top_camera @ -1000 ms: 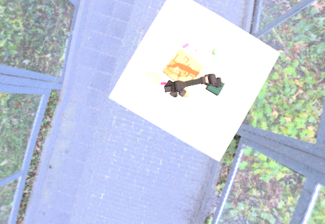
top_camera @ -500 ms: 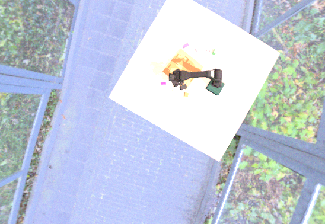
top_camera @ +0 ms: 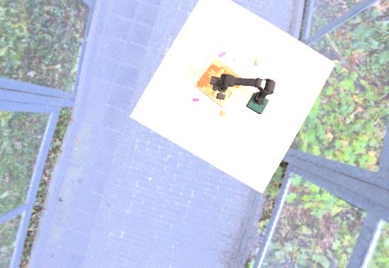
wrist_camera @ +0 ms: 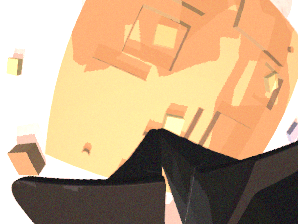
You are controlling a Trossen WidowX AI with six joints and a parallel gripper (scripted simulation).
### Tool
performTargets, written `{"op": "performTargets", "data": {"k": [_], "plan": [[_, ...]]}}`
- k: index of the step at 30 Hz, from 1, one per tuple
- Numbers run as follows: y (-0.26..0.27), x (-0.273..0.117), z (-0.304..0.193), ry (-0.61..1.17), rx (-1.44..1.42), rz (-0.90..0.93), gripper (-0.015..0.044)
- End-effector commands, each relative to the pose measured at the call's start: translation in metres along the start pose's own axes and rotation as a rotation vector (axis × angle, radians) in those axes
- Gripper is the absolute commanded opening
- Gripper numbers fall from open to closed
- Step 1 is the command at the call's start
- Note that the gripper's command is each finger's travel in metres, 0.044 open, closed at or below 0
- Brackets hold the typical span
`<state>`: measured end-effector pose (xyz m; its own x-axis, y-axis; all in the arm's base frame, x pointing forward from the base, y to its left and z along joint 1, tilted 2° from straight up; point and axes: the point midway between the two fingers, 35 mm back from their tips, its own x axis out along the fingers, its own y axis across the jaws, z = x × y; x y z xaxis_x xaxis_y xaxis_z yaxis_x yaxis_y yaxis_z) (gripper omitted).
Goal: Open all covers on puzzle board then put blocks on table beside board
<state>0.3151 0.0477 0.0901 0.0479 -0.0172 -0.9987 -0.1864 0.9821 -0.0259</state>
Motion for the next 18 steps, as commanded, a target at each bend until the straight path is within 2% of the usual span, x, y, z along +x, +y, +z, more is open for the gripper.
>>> {"op": "performTargets", "data": {"k": [1,4,12,18], "plan": [[-0.018,0.000,-0.016,-0.008,0.183,0.001,0.0000],[-0.026,0.001,-0.024,-0.008,0.276,0.000,0.0000],[-0.026,0.002,-0.025,-0.008,0.282,0.000,0.0000],[-0.027,0.021,-0.024,-0.008,0.282,0.000,0.0000]]}}
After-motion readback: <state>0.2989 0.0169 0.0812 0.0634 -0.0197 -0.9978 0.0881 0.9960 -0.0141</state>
